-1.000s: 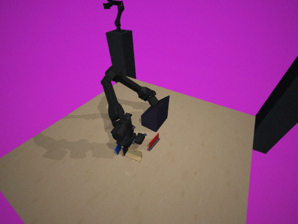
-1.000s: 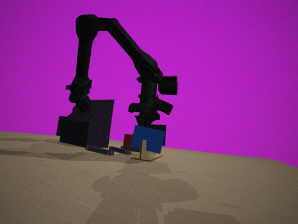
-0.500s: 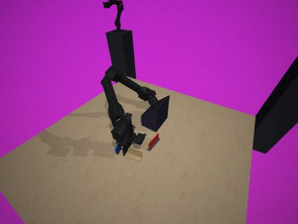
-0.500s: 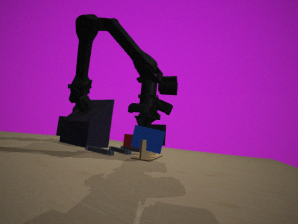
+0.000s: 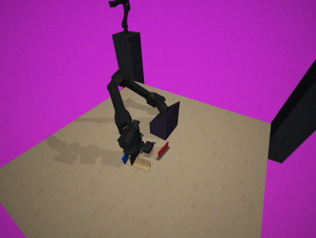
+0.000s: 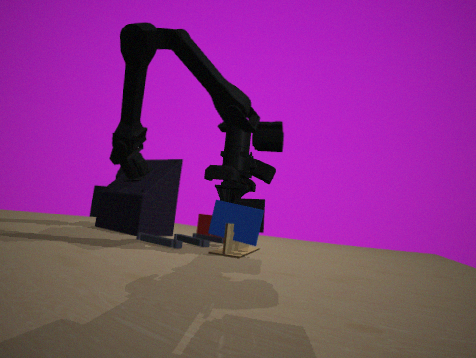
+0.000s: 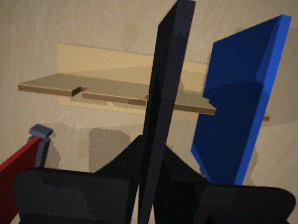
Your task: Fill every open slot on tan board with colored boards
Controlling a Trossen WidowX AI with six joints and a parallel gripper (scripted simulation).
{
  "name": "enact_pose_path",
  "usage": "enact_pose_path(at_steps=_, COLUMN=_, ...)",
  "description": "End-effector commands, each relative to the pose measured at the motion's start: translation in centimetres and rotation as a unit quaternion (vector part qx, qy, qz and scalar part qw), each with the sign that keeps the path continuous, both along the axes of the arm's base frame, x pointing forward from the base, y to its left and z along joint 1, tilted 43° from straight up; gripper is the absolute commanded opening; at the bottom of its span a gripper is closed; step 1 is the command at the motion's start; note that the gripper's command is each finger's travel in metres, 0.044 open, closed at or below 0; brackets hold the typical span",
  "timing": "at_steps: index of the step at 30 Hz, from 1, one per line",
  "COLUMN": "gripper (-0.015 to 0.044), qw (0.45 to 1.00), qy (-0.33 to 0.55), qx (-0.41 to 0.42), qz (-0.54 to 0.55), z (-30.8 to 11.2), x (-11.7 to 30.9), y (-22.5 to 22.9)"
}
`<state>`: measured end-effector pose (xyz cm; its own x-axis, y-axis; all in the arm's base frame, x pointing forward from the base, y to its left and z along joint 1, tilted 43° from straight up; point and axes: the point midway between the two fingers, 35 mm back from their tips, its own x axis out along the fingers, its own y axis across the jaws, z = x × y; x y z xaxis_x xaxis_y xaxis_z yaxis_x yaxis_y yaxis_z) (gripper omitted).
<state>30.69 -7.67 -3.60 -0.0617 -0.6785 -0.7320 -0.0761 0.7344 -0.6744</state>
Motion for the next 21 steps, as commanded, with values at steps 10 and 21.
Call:
enact_pose_path(at_steps=10, gripper=0.0000, qw=1.000, qy=0.008, qx=0.000, qz=0.005, z=-0.04, x=-0.11, y=0.00)
enact_pose_path(at_steps=21, gripper=0.0000, qw=1.000, qy=0.002, qx=-0.001, qz=-0.002, z=-0.31, x=-0.12, y=-0.24)
